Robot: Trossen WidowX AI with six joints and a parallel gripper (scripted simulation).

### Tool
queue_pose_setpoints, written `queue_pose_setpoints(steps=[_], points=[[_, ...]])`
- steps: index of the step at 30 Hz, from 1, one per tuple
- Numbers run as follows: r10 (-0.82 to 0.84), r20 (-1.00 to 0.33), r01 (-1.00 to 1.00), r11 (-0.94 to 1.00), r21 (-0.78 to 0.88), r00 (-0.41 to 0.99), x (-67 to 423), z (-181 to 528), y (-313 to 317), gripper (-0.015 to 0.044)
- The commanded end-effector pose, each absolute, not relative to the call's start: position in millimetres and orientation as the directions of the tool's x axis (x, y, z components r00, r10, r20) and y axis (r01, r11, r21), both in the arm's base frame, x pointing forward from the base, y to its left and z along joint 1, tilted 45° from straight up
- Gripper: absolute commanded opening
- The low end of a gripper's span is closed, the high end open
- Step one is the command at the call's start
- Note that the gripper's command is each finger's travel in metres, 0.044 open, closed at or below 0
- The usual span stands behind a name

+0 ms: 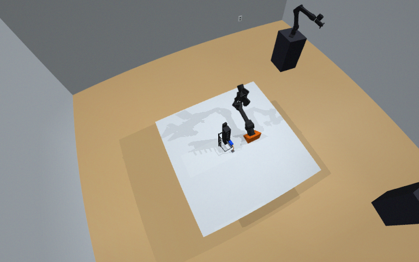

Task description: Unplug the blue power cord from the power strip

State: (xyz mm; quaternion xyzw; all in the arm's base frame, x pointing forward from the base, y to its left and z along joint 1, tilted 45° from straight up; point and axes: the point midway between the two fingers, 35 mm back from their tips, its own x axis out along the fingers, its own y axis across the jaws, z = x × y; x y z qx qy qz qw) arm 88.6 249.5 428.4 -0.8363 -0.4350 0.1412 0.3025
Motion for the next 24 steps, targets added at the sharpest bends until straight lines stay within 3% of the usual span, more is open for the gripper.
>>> queue_pose_setpoints(steps=[1, 4, 9, 17, 24], points=[[0.812, 0.023, 0.639, -0.442, -0.630, 0.583, 89, 427, 250, 0.0374], [0.794, -0.043, 0.591, -0.486, -0.643, 0.607, 98, 411, 262, 0.0295], [0.687, -0.270, 0.385, -0.639, -0.666, 0.675, 132, 350, 291, 0.0164], [0.331, -0.640, -0.119, -0.824, -0.555, 0.693, 189, 230, 295, 0.0160], [-0.104, -0.825, -0.592, -0.745, -0.306, 0.556, 226, 131, 251, 0.0160]])
